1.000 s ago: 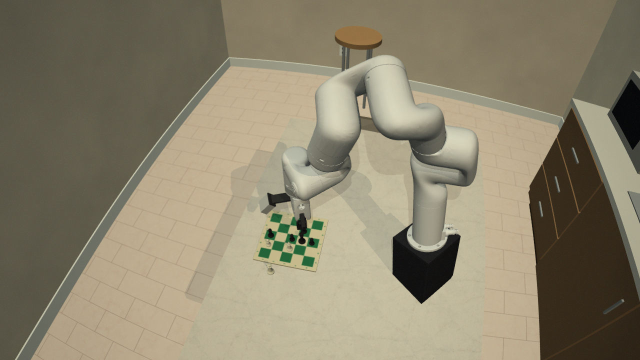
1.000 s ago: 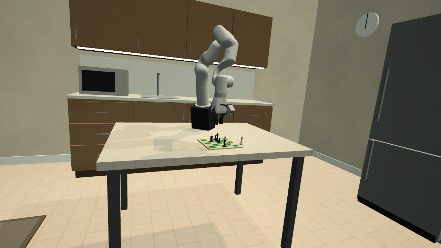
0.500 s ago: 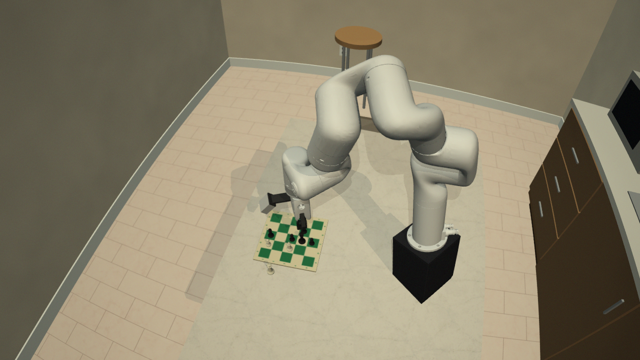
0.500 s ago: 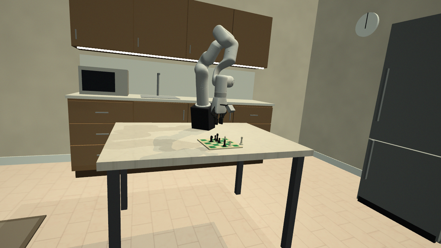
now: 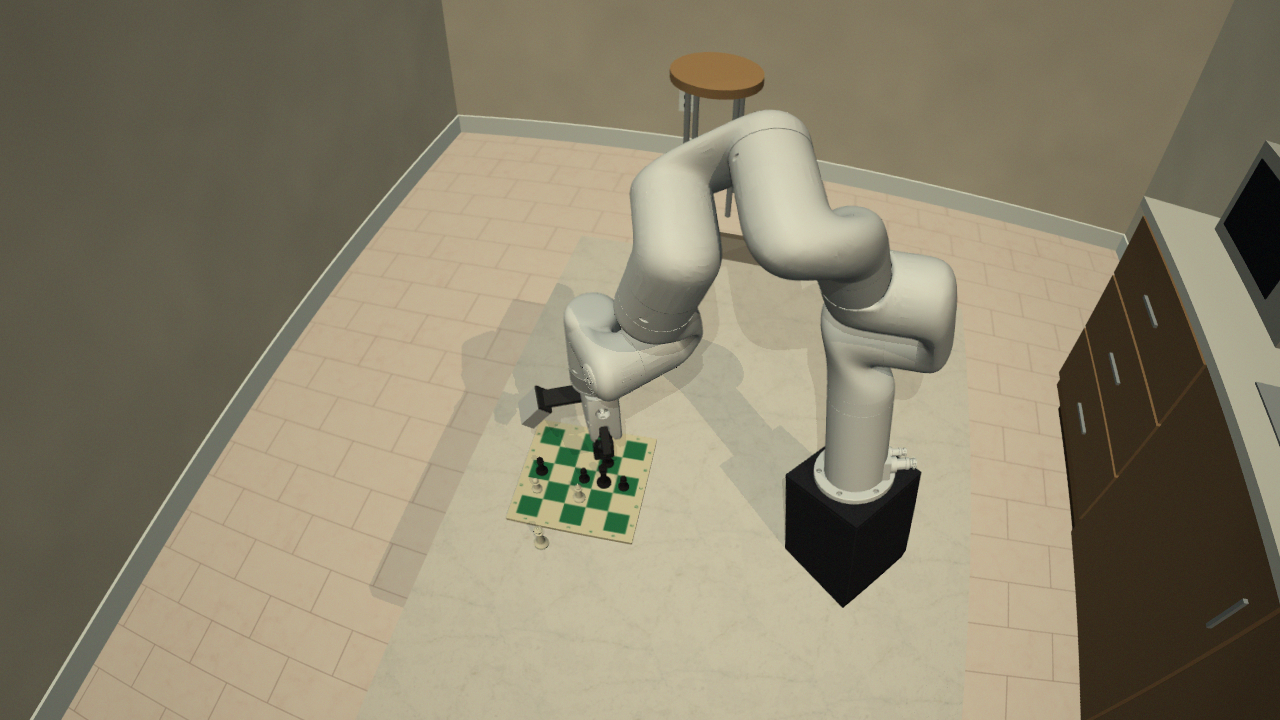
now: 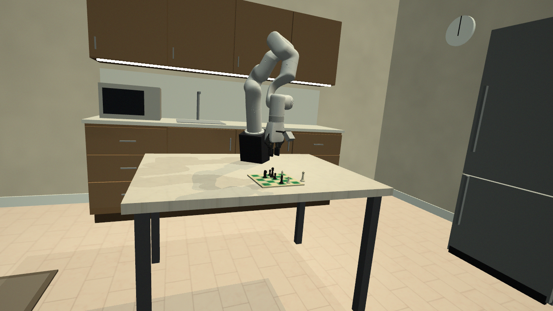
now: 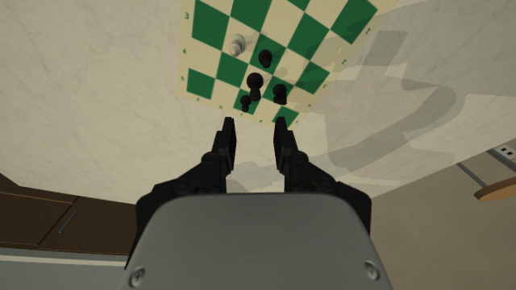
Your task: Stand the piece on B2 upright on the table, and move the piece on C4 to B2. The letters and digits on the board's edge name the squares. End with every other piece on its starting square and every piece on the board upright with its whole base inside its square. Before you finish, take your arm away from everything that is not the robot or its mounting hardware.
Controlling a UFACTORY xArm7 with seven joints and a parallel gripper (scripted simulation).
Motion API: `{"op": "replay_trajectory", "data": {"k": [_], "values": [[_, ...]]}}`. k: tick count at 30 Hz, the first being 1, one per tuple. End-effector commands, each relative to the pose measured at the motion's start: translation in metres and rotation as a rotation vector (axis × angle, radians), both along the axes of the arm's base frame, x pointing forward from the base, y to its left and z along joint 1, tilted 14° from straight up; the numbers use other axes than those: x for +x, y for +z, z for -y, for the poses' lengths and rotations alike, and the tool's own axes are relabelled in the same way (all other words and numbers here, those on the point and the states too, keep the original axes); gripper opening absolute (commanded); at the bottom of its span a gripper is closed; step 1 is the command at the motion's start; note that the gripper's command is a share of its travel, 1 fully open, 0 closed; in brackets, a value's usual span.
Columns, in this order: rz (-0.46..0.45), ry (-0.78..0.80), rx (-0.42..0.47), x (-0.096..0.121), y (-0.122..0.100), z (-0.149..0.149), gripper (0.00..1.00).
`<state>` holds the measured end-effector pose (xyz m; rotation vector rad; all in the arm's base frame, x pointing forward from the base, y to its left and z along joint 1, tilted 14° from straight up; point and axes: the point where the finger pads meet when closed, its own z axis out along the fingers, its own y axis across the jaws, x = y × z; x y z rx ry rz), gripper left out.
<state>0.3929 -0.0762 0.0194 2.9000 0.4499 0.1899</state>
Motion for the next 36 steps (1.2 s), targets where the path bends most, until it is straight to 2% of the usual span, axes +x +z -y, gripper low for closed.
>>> {"op": "replay_trajectory", "data": {"k": [1,23,36], "values": [[0.002,0.000,0.000,0.001,0.000,0.000,0.42],[0.003,0.000,0.000,0.004,-0.016,0.003,0.42],[0.003,0.000,0.000,0.007,-0.036,0.007,0.42]]}}
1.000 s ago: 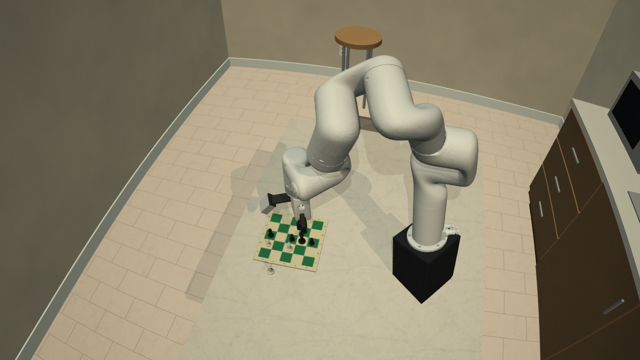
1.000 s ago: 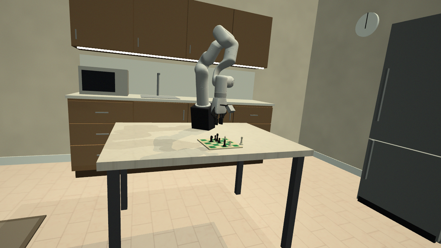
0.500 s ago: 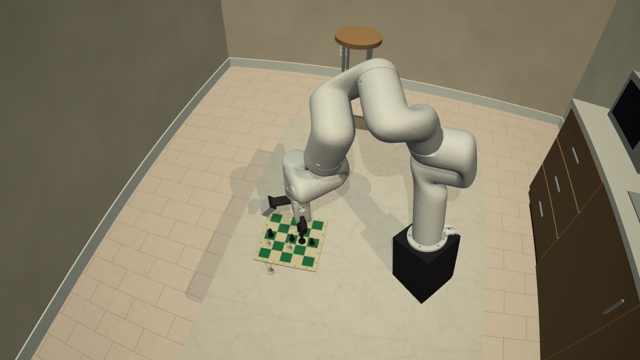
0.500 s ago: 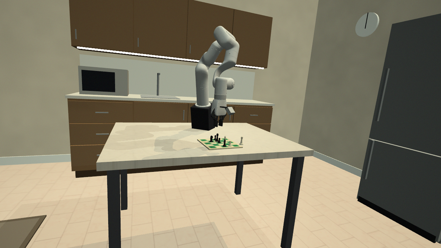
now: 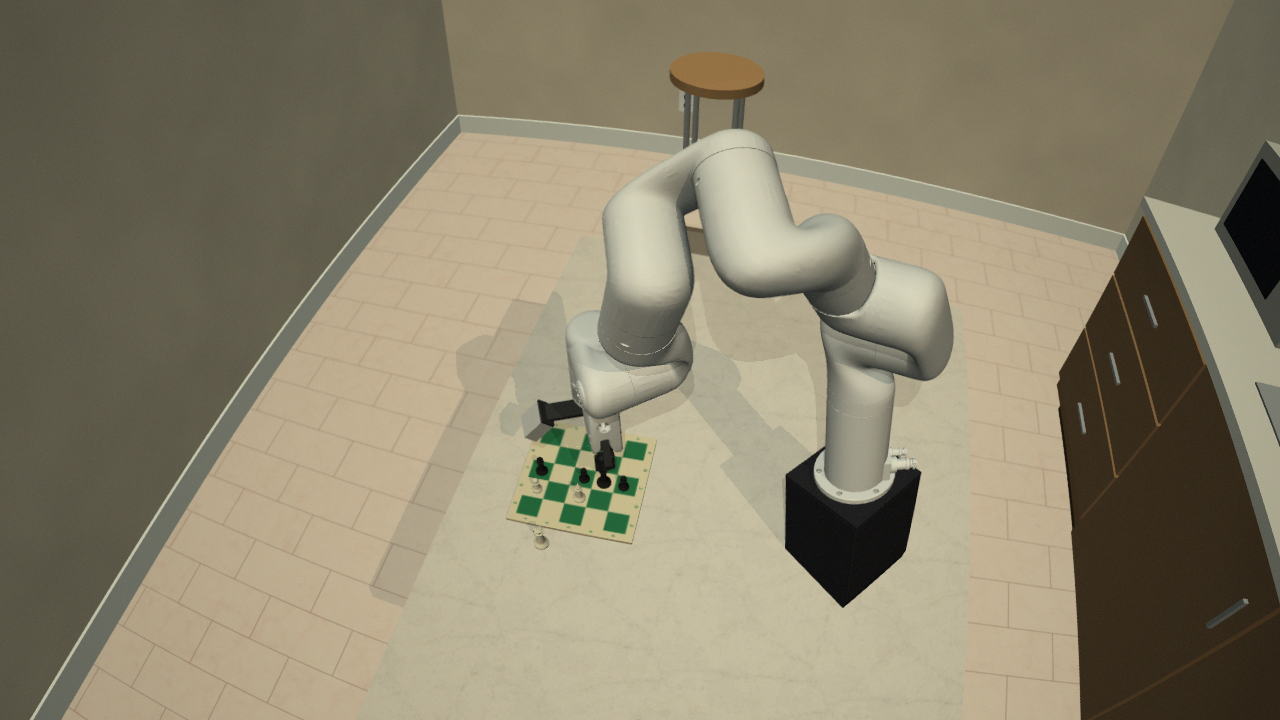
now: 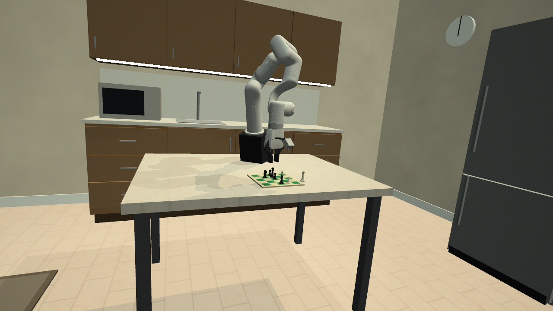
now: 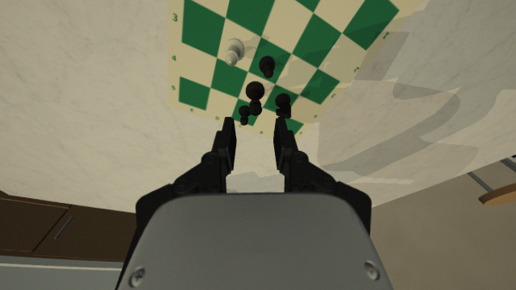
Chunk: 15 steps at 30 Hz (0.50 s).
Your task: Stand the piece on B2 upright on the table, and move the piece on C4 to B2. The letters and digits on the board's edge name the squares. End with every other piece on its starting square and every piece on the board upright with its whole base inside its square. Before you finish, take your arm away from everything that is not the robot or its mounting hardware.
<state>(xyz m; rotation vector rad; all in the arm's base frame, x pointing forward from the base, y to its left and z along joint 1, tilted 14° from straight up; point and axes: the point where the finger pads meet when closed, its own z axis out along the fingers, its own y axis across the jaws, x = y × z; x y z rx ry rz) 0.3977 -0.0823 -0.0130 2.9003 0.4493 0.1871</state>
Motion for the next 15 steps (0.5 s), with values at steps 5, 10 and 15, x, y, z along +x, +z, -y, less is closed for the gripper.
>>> {"op": "replay_trajectory", "data": {"k": [5,10,15], "values": [[0.004,0.001,0.001,0.003,-0.008,0.002,0.42],[0.004,0.001,0.001,0.004,-0.013,0.003,0.42],[0.004,0.001,0.001,0.004,-0.017,0.003,0.42]]}}
